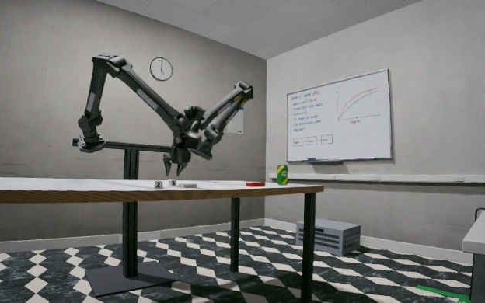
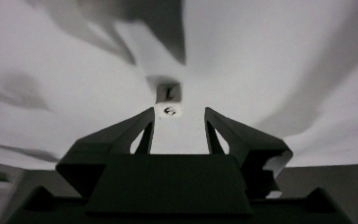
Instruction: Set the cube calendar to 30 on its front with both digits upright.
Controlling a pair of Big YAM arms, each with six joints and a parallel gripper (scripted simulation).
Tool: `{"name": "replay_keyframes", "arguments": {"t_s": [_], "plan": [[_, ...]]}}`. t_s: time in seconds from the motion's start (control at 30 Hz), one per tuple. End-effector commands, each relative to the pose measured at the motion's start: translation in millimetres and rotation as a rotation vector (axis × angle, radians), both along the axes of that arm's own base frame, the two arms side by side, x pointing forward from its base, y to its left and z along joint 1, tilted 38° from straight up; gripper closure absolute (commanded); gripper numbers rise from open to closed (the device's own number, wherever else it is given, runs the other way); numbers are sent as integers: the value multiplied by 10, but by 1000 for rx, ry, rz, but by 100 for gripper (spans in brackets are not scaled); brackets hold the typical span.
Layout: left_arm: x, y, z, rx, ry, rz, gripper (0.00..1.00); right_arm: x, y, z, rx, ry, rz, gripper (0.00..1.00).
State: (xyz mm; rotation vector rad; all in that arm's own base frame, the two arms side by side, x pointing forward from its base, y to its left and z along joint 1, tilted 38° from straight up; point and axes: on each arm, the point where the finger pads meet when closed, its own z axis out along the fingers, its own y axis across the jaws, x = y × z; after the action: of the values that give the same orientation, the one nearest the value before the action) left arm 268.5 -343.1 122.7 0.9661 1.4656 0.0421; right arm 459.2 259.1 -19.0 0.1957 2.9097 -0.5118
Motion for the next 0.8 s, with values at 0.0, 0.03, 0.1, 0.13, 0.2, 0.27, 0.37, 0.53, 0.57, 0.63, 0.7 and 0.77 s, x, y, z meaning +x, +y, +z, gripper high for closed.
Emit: {"name": "replay_keyframes", "arguments": {"t_s": [0.0, 0.03, 0.1, 0.13, 0.2, 0.27, 0.37, 0.53, 0.57, 0.63, 0.7, 0.77], "plan": [[-123, 27, -42, 15, 65, 7, 0, 44, 141, 73, -6, 22, 43, 47], [-181, 53, 3, 17, 66, 15, 0, 86, 102, 139, 4, 22, 31, 47], [-331, 189, 15, 39, 73, 32, 0, 43, 144, 85, 2, 45, 38, 47], [-397, 249, 31, 47, 74, 41, 0, 31, 157, 70, 4, 48, 29, 47], [-493, 390, -14, 75, 78, 57, 0, 16, 160, 54, 2, 54, 29, 47], [-555, 458, 3, 84, 75, 66, 0, 15, 161, 52, 1, 54, 29, 47], [-617, 491, 101, 79, 65, 79, 0, 14, 162, 51, 2, 54, 29, 47], [-651, 544, 114, 97, 52, 85, 0, 14, 162, 51, 1, 54, 29, 47], [-651, 544, 114, 97, 52, 85, 0, 14, 162, 51, 1, 54, 29, 47], [-612, 571, 78, 108, 55, 97, 0, 14, 161, 51, 1, 54, 29, 47], [-613, 571, 78, 108, 55, 97, 0, 79, 69, -23, -1, 59, 20, 47], [-613, 571, 78, 108, 55, 97, 0, 101, 61, -97, 0, 58, 20, 47]]}}
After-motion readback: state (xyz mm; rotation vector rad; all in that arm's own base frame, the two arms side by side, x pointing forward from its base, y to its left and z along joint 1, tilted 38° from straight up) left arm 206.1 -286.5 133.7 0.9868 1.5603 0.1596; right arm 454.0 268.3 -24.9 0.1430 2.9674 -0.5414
